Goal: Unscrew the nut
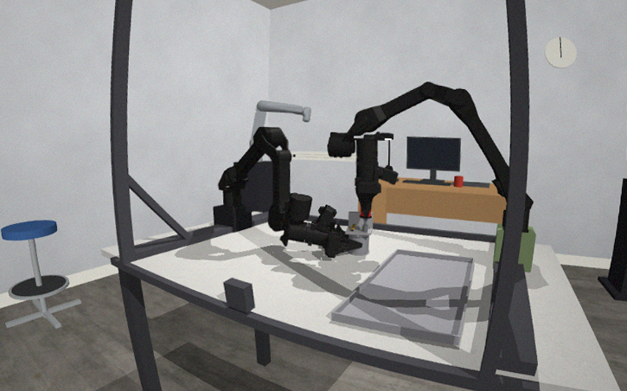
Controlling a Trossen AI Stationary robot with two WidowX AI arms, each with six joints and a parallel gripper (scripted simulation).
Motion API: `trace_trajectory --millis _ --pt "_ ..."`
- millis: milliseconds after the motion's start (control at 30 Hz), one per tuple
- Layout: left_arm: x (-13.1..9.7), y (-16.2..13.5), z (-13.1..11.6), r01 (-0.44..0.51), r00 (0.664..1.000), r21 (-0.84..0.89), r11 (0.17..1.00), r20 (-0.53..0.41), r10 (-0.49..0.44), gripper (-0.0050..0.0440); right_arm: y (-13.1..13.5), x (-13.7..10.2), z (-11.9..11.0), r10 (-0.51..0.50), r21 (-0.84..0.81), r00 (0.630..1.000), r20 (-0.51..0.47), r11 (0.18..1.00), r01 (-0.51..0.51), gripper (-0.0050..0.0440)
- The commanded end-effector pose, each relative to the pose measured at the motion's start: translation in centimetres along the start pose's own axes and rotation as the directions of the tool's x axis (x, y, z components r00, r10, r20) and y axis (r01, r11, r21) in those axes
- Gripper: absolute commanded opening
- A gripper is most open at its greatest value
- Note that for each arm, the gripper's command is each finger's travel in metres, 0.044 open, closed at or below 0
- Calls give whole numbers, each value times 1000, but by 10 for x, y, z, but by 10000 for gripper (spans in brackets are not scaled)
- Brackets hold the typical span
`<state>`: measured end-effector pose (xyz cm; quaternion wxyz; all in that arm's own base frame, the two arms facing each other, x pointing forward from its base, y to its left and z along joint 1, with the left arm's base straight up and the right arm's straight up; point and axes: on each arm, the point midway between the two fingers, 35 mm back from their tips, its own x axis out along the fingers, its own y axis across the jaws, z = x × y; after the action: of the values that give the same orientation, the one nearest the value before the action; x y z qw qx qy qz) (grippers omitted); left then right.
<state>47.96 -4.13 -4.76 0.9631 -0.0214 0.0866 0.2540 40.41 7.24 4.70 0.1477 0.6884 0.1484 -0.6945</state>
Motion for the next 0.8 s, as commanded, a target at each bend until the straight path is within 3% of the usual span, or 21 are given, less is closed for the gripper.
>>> trace_trajectory --millis 0,767 --pt "3 -4 16 3 1000 -27 1000 27 -2 245 1 -15 -5 11 0 999 -41 1000 -11 130" --pt "3 -4 16 3 1000 -27 1000 27 -2 245 1 -16 -5 13 1 999 -47 1000 -13 130"
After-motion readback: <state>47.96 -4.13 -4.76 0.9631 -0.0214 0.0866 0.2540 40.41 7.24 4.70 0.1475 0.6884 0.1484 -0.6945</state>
